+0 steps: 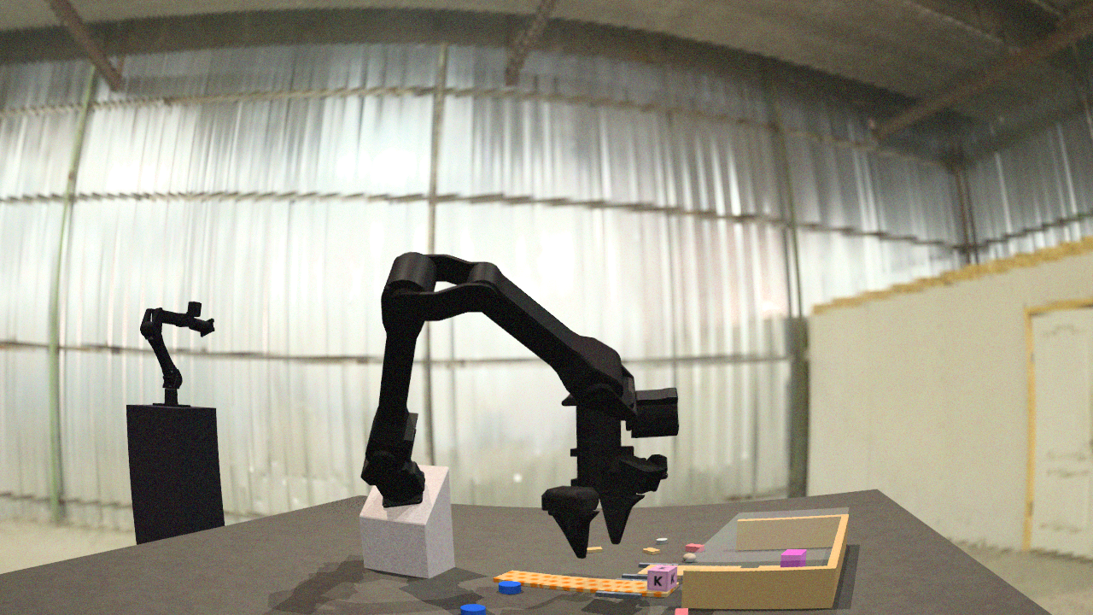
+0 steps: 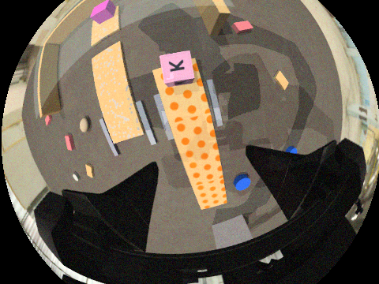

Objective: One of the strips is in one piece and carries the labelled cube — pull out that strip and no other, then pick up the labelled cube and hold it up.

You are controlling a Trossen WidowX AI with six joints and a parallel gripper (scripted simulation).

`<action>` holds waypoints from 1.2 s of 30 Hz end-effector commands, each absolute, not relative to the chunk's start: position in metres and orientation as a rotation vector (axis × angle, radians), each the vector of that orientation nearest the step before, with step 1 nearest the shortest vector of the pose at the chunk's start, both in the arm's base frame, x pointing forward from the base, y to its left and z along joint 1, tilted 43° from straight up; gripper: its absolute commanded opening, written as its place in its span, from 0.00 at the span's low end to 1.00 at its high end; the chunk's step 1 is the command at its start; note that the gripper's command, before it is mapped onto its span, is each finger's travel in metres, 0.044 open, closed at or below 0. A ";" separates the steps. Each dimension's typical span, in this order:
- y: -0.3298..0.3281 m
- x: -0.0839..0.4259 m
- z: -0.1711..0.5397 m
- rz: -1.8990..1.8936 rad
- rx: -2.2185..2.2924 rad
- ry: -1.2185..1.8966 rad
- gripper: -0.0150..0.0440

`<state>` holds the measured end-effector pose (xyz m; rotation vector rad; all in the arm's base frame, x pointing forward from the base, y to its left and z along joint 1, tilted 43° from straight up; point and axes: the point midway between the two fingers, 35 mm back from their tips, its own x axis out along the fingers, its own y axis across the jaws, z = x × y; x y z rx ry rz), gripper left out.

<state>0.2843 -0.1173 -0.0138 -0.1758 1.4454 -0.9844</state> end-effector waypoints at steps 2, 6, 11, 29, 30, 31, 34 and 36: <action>-0.124 0.302 -0.010 -0.986 -0.183 1.445 1.00; -0.128 0.316 -0.007 -0.986 -0.183 1.444 1.00; -0.134 0.334 -0.003 -0.986 -0.182 1.443 1.00; -0.153 0.369 -0.002 -0.986 -0.182 1.441 0.69; -0.154 0.369 -0.003 -0.986 -0.182 1.441 0.68; -0.155 0.368 -0.004 -0.986 -0.182 1.441 0.68; -0.158 0.368 -0.008 -0.986 -0.182 1.441 0.68; -0.160 0.367 -0.011 -0.986 -0.182 1.441 0.68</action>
